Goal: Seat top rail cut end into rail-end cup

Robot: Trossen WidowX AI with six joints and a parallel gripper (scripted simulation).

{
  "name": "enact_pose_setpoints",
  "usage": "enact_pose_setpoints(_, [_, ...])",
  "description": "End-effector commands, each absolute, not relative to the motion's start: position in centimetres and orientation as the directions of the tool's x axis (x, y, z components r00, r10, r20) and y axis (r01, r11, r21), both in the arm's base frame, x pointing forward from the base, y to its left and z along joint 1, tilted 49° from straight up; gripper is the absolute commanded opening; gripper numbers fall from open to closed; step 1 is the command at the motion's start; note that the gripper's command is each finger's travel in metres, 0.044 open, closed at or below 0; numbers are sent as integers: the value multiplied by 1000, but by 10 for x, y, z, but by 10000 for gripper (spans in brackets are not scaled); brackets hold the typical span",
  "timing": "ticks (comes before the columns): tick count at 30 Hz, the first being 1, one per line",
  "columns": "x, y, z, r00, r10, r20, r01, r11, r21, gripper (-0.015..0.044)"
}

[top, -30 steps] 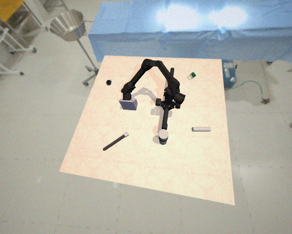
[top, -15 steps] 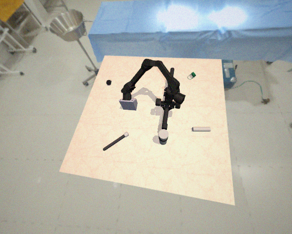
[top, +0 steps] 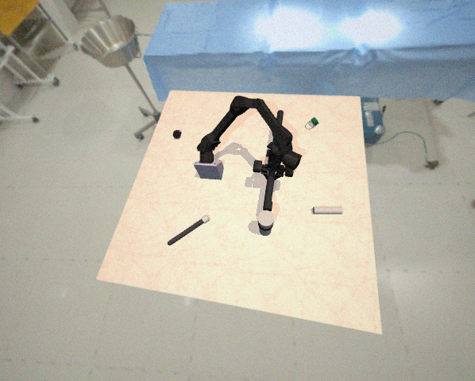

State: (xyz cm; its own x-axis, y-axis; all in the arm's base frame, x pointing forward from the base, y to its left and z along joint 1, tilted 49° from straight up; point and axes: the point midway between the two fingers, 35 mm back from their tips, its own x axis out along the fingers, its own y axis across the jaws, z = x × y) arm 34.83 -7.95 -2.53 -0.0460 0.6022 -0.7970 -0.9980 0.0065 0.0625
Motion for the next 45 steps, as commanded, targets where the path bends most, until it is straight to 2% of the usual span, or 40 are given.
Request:
enact_pose_setpoints(1, [348, -80, -25, -45, 601, -798, -998, 7, 62, 0])
enact_pose_setpoints(45, [349, -85, -25, -45, 594, -804, -998, 5, 60, 0])
